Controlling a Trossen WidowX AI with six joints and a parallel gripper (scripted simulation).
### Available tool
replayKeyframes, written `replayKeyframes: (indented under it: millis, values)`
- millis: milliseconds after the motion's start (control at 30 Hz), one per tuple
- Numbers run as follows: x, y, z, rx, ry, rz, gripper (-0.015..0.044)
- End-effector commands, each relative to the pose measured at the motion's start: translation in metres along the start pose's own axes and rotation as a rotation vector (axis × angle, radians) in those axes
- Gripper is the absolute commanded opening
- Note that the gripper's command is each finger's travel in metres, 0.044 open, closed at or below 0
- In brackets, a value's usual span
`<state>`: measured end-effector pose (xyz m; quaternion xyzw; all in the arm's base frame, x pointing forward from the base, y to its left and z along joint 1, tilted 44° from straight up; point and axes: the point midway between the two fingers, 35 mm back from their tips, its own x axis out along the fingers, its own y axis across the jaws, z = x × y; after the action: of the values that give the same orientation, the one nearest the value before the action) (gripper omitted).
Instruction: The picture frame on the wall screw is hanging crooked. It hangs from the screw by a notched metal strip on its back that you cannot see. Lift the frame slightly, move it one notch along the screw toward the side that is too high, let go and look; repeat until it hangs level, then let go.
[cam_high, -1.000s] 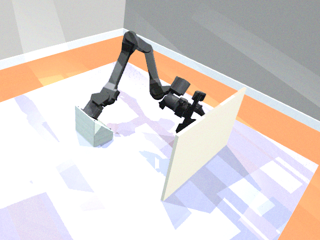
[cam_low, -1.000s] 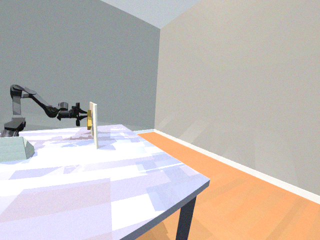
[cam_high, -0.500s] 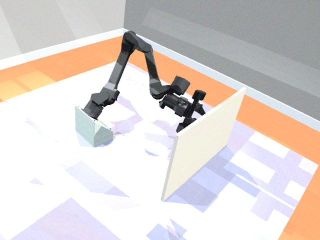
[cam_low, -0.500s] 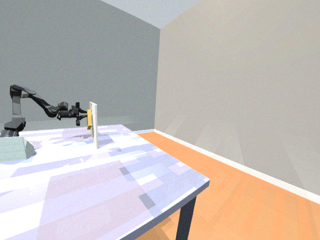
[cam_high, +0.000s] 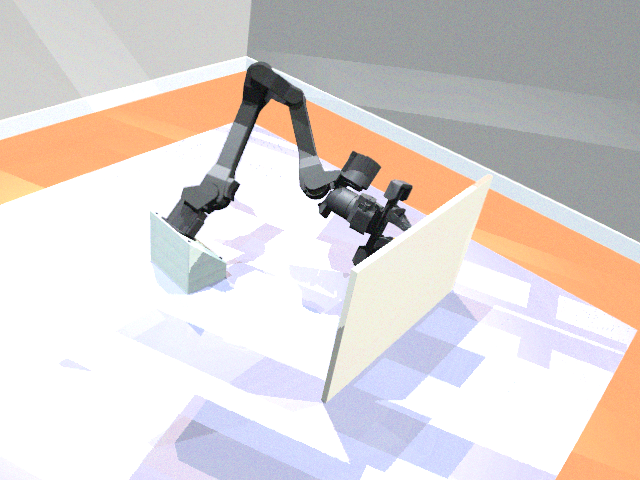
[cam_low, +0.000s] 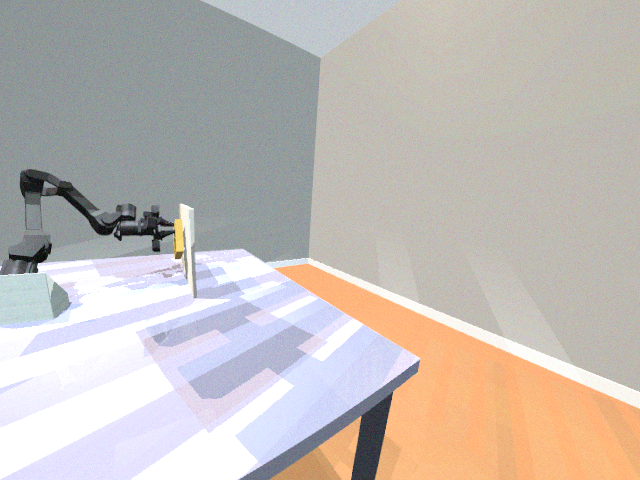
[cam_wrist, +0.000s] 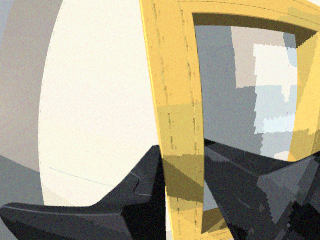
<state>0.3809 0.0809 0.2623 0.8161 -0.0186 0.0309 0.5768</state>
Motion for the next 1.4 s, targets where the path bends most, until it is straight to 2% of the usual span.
replayKeyframes:
  millis: [0, 1367]
  values:
    - [0.0005, 0.0035, 0.0028, 0.006, -0.007, 0.014, 0.0]
    - [0.0005, 0.0034, 0.0093, 0.005, -0.007, 0.013, 0.0]
